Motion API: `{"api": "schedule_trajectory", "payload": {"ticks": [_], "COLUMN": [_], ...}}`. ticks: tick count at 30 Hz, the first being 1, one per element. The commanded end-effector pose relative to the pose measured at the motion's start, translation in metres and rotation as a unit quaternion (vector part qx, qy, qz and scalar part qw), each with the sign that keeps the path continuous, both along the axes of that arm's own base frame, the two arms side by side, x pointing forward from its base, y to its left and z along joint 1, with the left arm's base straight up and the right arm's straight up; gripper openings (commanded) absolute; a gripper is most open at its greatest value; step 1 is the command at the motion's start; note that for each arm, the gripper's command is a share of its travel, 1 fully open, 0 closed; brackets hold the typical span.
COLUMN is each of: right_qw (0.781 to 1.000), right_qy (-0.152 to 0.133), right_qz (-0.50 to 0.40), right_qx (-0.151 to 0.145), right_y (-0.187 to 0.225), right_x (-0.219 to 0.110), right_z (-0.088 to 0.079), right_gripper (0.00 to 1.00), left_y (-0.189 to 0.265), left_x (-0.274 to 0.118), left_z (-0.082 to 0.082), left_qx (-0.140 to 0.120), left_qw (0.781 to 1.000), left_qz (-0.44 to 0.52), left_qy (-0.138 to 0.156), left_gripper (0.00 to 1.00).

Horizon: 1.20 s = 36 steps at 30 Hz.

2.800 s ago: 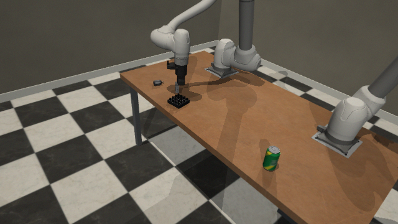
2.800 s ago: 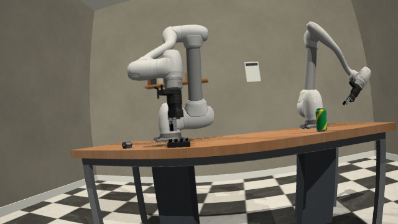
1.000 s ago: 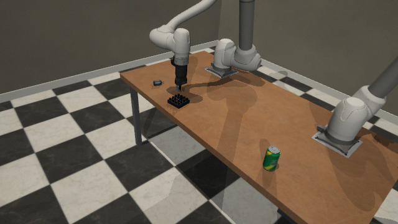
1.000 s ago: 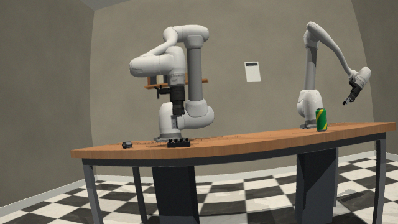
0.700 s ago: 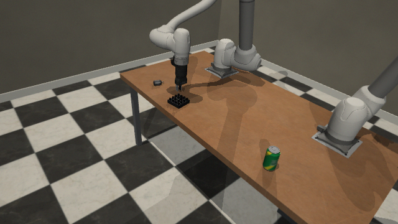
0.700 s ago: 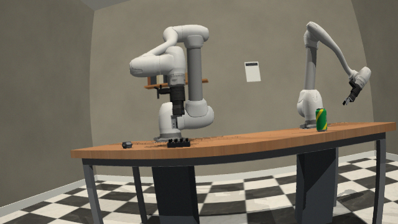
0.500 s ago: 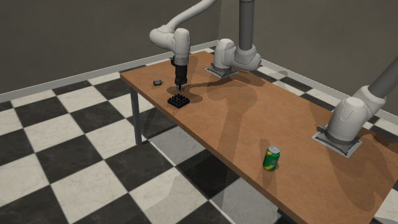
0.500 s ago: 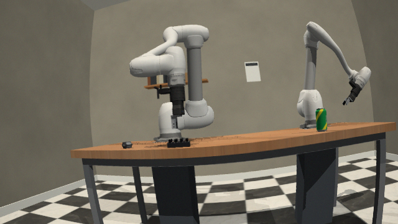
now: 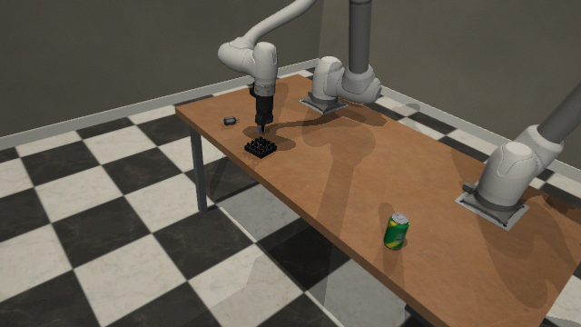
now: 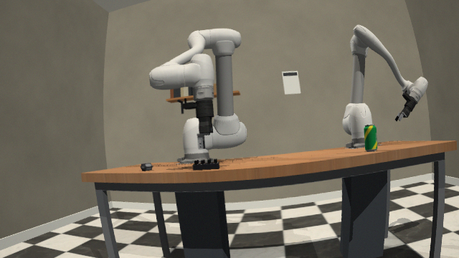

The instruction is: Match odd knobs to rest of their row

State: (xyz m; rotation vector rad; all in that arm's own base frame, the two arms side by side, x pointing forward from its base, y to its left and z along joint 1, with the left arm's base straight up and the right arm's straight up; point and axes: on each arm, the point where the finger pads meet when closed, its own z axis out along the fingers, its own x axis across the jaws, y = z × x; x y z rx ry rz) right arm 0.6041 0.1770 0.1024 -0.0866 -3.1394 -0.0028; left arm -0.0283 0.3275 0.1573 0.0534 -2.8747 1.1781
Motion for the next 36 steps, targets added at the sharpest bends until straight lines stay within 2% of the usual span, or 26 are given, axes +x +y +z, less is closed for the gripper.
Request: {"api": "schedule_trajectory", "payload": {"ticks": [1,21,36], "right_qw": [1.0,1.0,1.0], "right_qy": [0.0,0.0,-0.001], "right_qz": [-0.001,-0.001,-0.001], "right_qx": [-0.003,-0.003,-0.002], "right_y": [-0.001,-0.001,0.0], "right_x": [-0.001,-0.001,-0.001], "right_z": [-0.007,-0.03,-0.042], "right_gripper": [0.46,0.46,0.46], "left_y": [-0.004,-0.004,-0.004], "left_x": [0.001,0.001,0.001], "left_z": [0.002,0.002,0.002], "left_qx": [-0.004,-0.004,-0.004], "left_qw": [1.0,1.0,1.0], "left_qz": [0.001,0.001,0.001], "left_qy": [-0.004,-0.004,-0.004], "left_gripper": [1.0,1.0,1.0]}}
